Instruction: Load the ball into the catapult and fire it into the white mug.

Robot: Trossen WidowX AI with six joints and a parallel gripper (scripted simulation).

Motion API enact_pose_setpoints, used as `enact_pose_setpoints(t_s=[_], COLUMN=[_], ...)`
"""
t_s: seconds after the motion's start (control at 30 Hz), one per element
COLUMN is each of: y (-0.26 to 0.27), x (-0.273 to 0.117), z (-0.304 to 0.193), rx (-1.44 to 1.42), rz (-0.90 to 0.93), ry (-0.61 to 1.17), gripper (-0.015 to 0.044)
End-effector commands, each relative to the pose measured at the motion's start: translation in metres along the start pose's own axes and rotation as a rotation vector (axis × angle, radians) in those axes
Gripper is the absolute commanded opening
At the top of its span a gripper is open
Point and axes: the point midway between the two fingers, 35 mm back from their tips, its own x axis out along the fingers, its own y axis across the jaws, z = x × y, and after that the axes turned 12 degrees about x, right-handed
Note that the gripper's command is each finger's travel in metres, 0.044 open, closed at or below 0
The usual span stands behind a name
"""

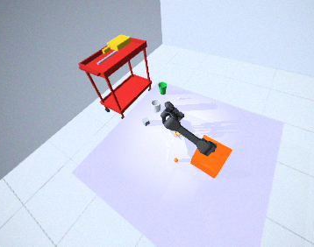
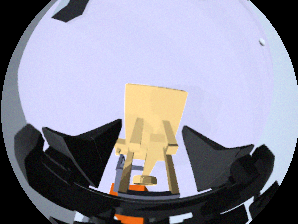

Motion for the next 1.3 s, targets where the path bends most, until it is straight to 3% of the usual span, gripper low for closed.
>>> enact_pose_setpoints(t_s=[0.0, 0.13, 0.4, 0.57, 0.6, 0.63, 0.8, 1.07, 1.27], y=[0.0, -0.001, -0.003, -0.004, -0.004, -0.002, 0.054, 0.127, 0.152], x=[-0.037, -0.094, -0.089, -0.145, -0.145, -0.12, -0.102, -0.065, -0.041], z=[0.006, 0.002, 0.005, 0.002, 0.002, -0.002, -0.035, -0.125, -0.207], rx=[-0.006, -0.005, 0.005, 0.0, 0.0, 0.013, -0.032, -0.134, -0.245], rz=[-0.004, -0.003, 0.004, 0.006, 0.006, 0.006, -0.045, -0.082, -0.054], ry=[-0.016, -0.015, -0.027, -0.046, -0.046, -0.016, -0.026, -0.046, -0.042], gripper=[0.044, 0.044, 0.044, 0.044, 0.044, 0.0414, 0.03, 0.03, 0.03])
